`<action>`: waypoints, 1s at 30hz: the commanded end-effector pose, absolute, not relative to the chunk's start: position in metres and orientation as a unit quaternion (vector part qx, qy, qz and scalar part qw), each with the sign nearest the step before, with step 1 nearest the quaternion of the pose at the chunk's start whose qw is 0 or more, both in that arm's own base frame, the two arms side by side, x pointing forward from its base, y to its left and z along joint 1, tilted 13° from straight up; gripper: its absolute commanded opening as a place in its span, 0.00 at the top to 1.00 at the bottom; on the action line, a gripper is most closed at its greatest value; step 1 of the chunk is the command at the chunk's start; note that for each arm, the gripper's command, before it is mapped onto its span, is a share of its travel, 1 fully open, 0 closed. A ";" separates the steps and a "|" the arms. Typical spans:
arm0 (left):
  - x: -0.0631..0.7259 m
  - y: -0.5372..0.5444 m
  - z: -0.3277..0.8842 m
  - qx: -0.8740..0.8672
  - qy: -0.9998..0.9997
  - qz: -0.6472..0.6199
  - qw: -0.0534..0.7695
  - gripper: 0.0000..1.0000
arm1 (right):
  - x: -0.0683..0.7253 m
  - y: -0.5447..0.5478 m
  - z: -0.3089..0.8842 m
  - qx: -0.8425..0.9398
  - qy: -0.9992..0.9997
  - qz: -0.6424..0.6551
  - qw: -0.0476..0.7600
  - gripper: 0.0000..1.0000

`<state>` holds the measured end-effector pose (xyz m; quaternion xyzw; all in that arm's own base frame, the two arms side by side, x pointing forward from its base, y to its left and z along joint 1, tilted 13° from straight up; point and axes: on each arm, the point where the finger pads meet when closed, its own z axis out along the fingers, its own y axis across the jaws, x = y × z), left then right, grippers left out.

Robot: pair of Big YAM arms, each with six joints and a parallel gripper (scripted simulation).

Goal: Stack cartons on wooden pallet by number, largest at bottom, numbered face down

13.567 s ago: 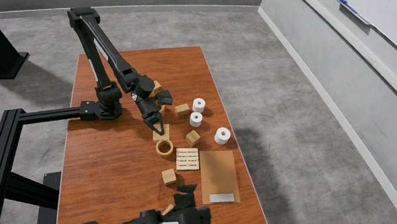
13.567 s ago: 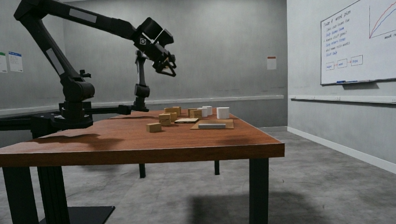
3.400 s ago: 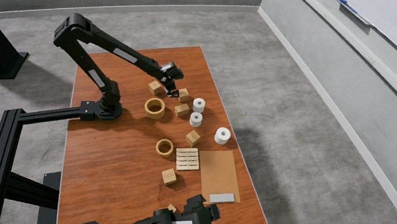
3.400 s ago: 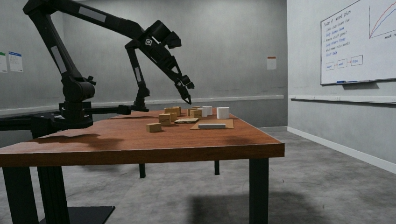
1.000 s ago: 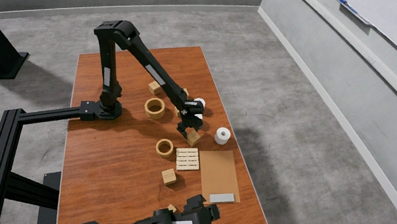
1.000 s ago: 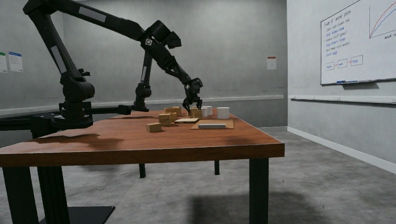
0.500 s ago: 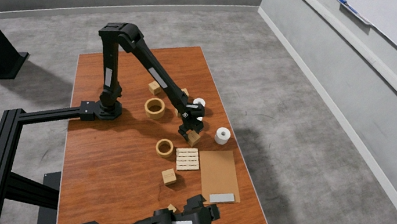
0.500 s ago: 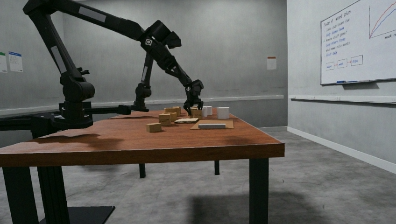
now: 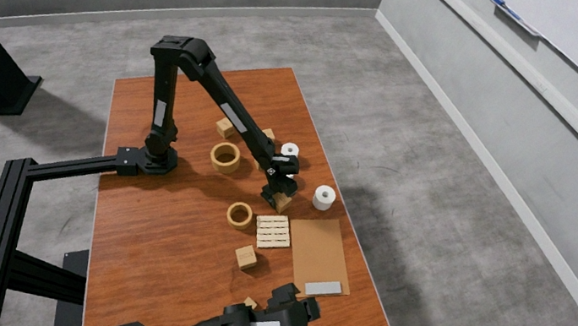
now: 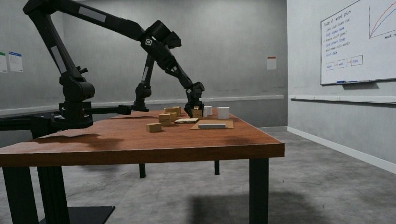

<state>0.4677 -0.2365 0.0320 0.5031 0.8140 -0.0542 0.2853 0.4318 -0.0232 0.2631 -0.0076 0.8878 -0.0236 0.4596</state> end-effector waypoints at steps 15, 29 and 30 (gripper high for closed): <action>0.479 -0.247 0.057 0.499 0.805 -0.052 0.316 0.29 | 0.442 -0.024 0.291 -0.011 0.875 -0.028 0.483 0.00; 0.472 -0.244 0.053 0.499 0.806 -0.053 0.313 0.46 | 0.442 -0.024 0.291 -0.011 0.875 -0.028 0.483 0.00; 0.473 -0.245 0.054 0.499 0.806 -0.053 0.314 0.57 | 0.442 -0.024 0.291 -0.011 0.875 -0.028 0.483 0.00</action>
